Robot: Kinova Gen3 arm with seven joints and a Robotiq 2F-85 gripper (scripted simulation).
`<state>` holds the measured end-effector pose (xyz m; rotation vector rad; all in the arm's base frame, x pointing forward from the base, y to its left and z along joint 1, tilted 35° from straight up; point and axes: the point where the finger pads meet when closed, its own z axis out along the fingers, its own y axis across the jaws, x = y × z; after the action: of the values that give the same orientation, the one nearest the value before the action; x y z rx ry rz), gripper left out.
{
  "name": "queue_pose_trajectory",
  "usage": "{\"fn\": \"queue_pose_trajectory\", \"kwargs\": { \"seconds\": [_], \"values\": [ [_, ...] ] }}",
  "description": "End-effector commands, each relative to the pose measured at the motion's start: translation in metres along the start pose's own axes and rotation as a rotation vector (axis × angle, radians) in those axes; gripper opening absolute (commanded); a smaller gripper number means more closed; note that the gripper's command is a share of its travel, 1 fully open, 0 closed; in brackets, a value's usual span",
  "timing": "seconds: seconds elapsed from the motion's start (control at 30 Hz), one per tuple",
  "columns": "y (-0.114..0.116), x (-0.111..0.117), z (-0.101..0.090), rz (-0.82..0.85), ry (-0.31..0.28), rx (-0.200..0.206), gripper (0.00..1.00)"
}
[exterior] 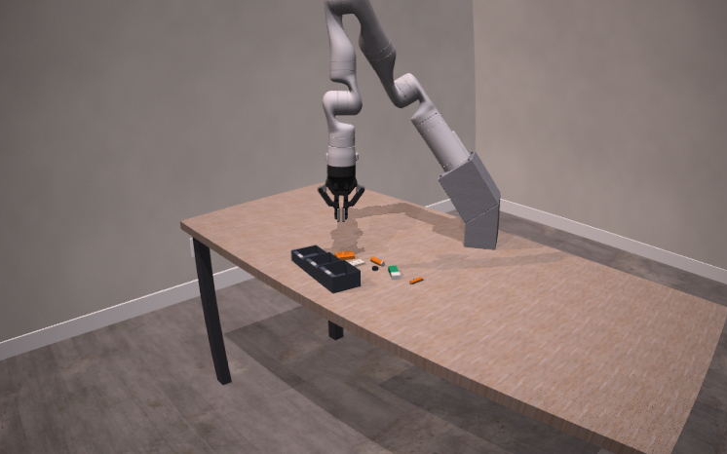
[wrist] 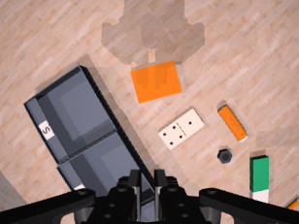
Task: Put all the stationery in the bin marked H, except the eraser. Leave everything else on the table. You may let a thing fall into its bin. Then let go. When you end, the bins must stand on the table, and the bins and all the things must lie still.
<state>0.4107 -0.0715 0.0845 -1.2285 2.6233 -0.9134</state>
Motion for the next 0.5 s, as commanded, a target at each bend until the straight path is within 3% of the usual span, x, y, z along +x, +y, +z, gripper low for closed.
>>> {"fn": "queue_pose_trajectory", "kwargs": {
  "seconds": [0.0, 0.27, 0.47],
  "values": [
    [-0.024, 0.02, 0.022, -0.058, 0.023, -0.016, 0.09],
    [-0.074, 0.043, 0.06, -0.458, 0.02, -0.02, 0.09],
    [-0.076, 0.043, 0.061, -0.658, 0.018, -0.022, 0.09]
  ]
}}
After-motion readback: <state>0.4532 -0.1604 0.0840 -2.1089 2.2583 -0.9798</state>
